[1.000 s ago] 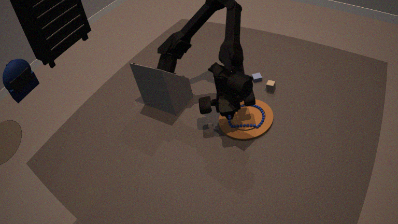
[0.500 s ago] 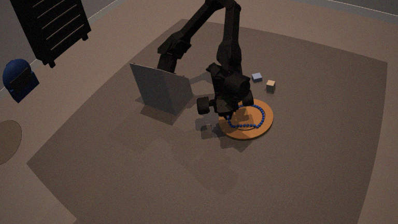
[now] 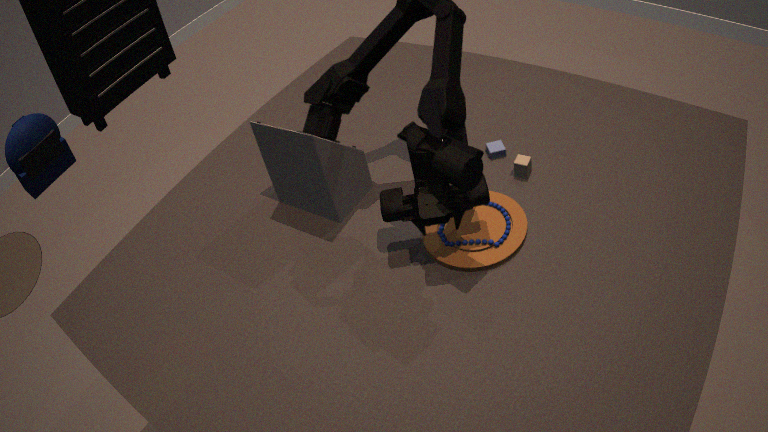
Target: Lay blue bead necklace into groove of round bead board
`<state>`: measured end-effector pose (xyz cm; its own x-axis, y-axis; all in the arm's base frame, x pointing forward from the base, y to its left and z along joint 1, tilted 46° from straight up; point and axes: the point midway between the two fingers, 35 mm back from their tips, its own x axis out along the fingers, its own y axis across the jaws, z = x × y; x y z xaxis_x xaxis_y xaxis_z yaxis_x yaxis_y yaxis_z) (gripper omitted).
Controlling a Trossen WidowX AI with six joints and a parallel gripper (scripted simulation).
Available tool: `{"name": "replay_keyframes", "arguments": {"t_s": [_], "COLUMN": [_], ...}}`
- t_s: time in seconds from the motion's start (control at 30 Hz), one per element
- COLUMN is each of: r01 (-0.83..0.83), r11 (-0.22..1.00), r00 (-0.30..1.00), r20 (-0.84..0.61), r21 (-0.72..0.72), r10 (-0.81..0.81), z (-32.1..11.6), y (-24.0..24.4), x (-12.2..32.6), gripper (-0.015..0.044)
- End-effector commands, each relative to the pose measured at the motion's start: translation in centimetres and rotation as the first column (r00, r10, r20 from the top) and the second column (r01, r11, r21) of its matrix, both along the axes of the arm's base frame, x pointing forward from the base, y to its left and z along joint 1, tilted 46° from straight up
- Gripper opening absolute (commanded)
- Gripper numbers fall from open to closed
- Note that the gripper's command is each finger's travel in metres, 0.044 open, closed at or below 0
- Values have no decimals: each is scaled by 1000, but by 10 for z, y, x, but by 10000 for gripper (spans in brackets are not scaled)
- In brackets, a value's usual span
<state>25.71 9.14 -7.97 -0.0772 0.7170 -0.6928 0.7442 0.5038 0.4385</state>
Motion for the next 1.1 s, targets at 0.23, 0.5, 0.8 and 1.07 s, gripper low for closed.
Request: {"name": "replay_keyframes", "arguments": {"t_s": [0.23, 0.5, 0.8, 1.07], "r01": [1, 1, -39, -484], "r11": [1000, 1000, 999, 871], "r00": [1000, 1000, 998, 735], "r20": [-1, -1, 40, 500], "r21": [-1, -1, 2, -84], "r10": [-1, -1, 39, 457], "z": [4, 4, 4, 8], "y": [-3, -3, -5, -25], "x": [0, 0, 2, 27], "gripper": [440, 440, 387, 177]}}
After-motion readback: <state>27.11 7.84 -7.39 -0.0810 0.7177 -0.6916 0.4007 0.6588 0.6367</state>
